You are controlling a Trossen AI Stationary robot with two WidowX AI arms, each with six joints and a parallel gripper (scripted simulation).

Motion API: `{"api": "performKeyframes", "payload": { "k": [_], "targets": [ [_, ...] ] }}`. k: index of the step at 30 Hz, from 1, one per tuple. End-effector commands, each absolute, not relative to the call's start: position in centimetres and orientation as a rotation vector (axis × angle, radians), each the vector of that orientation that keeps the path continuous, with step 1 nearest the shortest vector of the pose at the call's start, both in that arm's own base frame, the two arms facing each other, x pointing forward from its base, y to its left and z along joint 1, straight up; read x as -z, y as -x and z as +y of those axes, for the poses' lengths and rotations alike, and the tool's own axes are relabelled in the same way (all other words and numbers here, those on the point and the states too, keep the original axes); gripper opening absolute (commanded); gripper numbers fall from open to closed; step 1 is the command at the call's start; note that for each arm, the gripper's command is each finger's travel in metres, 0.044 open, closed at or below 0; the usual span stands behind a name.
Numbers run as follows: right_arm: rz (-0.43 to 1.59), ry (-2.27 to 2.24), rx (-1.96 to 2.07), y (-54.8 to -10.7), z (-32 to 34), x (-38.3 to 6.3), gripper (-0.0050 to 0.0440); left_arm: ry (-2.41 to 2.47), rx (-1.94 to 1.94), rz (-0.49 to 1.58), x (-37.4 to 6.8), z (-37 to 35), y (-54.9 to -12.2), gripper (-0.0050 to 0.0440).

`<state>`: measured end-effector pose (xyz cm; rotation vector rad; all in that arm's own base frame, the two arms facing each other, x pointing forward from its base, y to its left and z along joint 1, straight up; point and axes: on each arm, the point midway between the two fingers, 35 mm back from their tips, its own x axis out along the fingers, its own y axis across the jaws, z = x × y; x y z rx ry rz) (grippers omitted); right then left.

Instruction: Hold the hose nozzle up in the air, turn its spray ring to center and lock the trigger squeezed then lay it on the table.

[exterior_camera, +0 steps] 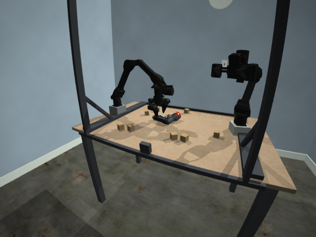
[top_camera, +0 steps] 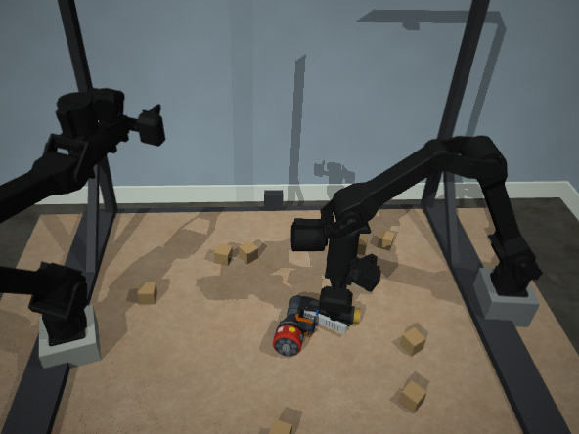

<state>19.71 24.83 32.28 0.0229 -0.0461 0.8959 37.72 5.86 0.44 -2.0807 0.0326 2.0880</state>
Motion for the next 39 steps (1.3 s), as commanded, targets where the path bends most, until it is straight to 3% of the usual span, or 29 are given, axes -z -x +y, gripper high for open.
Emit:
{"api": "performKeyframes", "payload": {
  "k": [1, 19, 39],
  "targets": [
    [-0.065, -0.036, -0.893, -19.7, 24.7, -33.2, 0.0415, 2.079, -2.082, 0.031, 0.5, 6.0, -37.7, 0.0362],
    [-0.065, -0.036, -0.893, -19.7, 24.7, -33.2, 0.0415, 2.079, -2.075, 0.032, 3.3, 6.3, -37.6, 0.0362],
    [-0.065, -0.036, -0.893, -19.7, 24.7, -33.2, 0.0415, 2.09, -2.064, 0.029, 2.3, 6.3, -37.9, 0.0362]
  ]
}}
